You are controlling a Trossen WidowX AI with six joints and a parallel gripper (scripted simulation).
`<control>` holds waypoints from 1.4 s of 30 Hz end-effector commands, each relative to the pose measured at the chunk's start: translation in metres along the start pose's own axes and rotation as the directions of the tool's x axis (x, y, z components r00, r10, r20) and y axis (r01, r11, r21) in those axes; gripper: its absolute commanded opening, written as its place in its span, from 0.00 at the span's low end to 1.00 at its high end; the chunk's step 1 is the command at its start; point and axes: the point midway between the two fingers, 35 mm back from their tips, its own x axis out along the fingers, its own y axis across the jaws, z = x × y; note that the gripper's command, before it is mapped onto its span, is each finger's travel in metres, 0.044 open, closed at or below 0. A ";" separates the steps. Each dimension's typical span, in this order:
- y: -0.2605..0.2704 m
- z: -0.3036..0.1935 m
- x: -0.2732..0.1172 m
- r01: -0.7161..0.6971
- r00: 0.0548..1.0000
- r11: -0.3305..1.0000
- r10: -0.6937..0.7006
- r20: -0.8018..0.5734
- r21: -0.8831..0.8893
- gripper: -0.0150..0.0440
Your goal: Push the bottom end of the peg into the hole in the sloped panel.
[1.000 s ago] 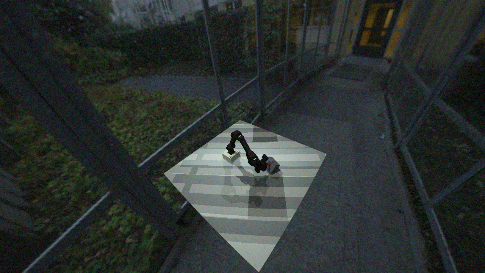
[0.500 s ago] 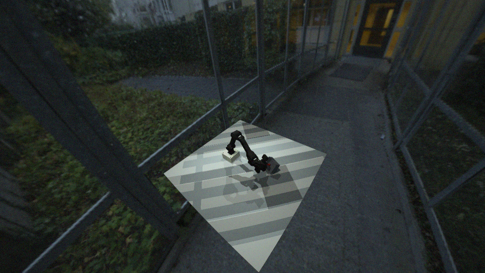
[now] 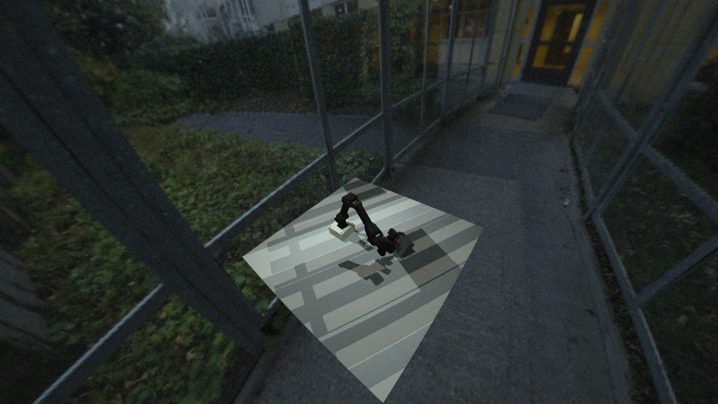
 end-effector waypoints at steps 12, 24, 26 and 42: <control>0.000 -0.001 0.008 0.003 1.000 1.000 -0.003 -0.003 0.007 0.25; 0.000 -0.001 0.014 0.002 1.000 1.000 -0.002 -0.003 0.007 0.25; 0.000 -0.001 0.015 0.002 1.000 1.000 -0.002 -0.003 0.007 0.25; 0.000 -0.002 0.021 0.002 1.000 1.000 -0.002 -0.003 0.007 0.25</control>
